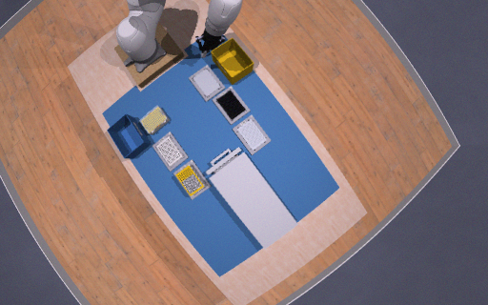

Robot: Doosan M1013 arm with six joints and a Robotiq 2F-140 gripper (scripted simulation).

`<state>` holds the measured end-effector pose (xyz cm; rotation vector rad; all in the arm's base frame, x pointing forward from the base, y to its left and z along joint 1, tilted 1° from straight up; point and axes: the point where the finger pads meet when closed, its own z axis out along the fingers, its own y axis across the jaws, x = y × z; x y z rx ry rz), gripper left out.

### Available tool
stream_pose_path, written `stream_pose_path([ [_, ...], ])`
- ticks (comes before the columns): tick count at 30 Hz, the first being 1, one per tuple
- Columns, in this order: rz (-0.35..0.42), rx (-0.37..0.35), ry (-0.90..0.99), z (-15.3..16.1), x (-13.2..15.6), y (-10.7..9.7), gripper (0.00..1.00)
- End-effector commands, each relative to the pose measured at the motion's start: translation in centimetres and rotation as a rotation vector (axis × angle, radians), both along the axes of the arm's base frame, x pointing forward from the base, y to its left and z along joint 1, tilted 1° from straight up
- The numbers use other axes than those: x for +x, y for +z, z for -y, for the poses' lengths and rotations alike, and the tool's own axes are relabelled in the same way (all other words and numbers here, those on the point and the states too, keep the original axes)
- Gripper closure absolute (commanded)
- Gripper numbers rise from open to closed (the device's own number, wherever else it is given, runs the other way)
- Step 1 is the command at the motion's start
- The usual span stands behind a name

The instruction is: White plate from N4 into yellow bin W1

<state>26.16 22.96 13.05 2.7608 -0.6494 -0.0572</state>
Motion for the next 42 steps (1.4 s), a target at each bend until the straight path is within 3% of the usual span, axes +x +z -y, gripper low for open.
stream_pose_path([
  [1,-0.023,0.04,0.037,0.7,1.7,0.4,0.9],
  [20,-0.045,0.127,0.129,3.9,7.3,1.8,0.9],
  [42,-0.027,0.239,0.285,9.7,13.6,3.9,0.9],
])
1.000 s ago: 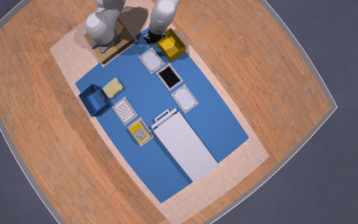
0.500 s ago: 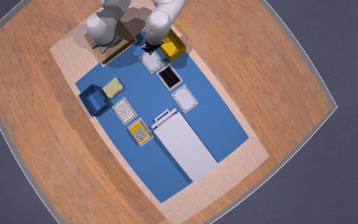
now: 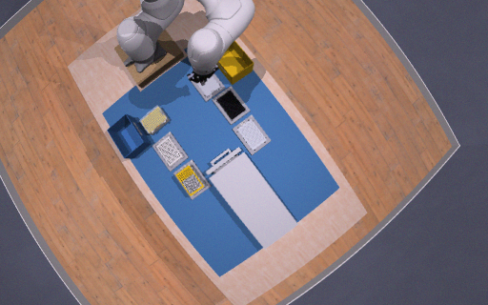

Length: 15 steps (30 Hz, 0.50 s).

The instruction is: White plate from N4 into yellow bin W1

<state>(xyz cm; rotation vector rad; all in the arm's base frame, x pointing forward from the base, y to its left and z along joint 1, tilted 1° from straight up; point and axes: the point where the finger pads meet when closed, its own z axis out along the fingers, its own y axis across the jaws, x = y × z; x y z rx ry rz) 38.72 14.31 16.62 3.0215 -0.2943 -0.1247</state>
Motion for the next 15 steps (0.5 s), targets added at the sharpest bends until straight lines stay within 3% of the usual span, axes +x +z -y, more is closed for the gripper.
stream_pose_path([
  [1,0.007,0.022,0.03,1.4,1.3,0.5,0.9],
  [15,0.043,0.07,0.12,5.5,4.3,1.8,0.9],
])
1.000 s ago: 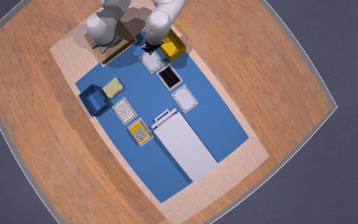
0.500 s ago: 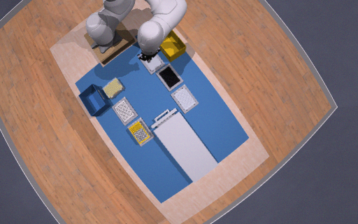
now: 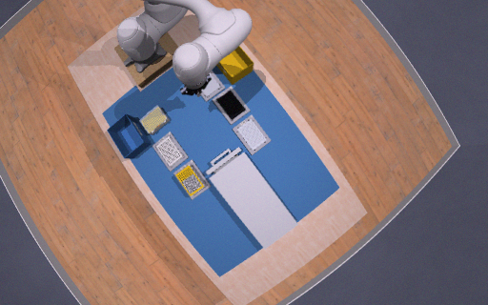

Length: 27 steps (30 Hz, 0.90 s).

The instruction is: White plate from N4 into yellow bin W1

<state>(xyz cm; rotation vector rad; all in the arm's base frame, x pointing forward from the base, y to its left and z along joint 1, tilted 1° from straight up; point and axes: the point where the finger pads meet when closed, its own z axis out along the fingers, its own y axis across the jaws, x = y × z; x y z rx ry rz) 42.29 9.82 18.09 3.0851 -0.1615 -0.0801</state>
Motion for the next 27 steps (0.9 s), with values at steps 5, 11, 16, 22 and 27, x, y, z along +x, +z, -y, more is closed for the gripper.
stream_pose_path([
  [5,0.028,0.029,0.063,3.0,1.8,0.9,0.9],
  [11,0.048,0.04,0.099,5.3,3.0,1.6,0.9],
  [16,0.066,0.047,0.131,6.5,3.5,2.0,0.9],
  [22,0.066,0.047,0.131,8.5,4.4,2.6,0.9],
  [27,0.066,0.047,0.131,8.5,4.4,2.6,0.9],
])
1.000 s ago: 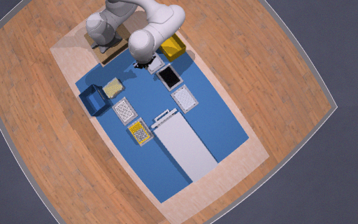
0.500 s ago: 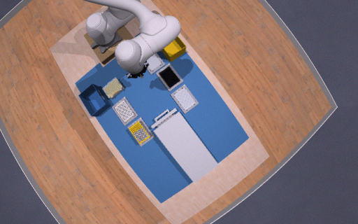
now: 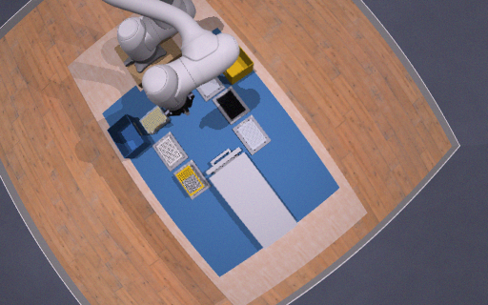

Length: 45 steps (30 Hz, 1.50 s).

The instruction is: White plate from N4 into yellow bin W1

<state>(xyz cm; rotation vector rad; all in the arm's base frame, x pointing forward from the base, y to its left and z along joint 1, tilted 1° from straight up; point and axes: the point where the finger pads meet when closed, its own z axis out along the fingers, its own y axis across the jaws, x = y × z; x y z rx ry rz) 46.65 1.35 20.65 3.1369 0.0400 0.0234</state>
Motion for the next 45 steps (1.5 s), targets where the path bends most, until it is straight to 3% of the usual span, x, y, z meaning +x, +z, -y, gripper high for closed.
stream_pose_path([
  [1,0.0,0.001,0.0,0.1,0.0,0.0,0.9],
  [10,0.0,0.001,0.0,0.1,0.0,0.0,0.9],
  [11,0.0,0.0,0.01,0.4,0.1,-0.1,0.3],
  [45,0.0,0.0,0.01,11.0,3.2,-5.0,0.3],
])
